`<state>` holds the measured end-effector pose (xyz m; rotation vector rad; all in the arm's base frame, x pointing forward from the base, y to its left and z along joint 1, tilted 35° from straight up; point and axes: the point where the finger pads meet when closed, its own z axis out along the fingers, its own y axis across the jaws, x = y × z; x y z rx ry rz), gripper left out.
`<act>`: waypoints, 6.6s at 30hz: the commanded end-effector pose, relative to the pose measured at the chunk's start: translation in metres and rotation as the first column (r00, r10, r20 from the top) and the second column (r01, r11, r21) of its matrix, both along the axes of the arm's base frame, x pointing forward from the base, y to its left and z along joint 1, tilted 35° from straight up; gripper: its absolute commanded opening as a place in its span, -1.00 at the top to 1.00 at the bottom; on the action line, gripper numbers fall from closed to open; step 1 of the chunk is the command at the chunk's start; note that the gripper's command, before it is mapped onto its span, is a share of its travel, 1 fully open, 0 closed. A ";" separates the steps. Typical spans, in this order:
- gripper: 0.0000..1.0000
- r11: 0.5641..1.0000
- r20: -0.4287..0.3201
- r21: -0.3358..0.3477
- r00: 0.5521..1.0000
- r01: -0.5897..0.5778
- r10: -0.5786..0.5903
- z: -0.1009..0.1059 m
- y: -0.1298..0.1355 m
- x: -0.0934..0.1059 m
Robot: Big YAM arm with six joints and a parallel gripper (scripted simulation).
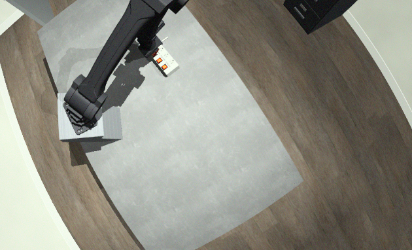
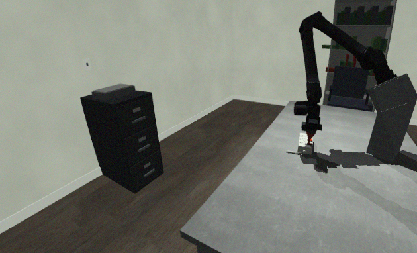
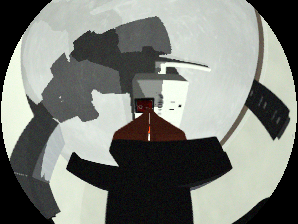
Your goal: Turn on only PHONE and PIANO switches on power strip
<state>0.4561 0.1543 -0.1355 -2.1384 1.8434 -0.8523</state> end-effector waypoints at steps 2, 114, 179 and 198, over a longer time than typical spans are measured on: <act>1.00 1.000 0.020 0.012 1.000 -0.010 0.010 0.012 0.001 0.003; 1.00 1.000 0.019 0.011 1.000 -0.008 0.008 0.013 0.000 0.006; 1.00 1.000 0.011 0.010 1.000 -0.014 0.014 0.026 0.012 -0.014; 1.00 1.000 0.002 0.007 1.000 0.001 -0.001 0.026 0.008 -0.018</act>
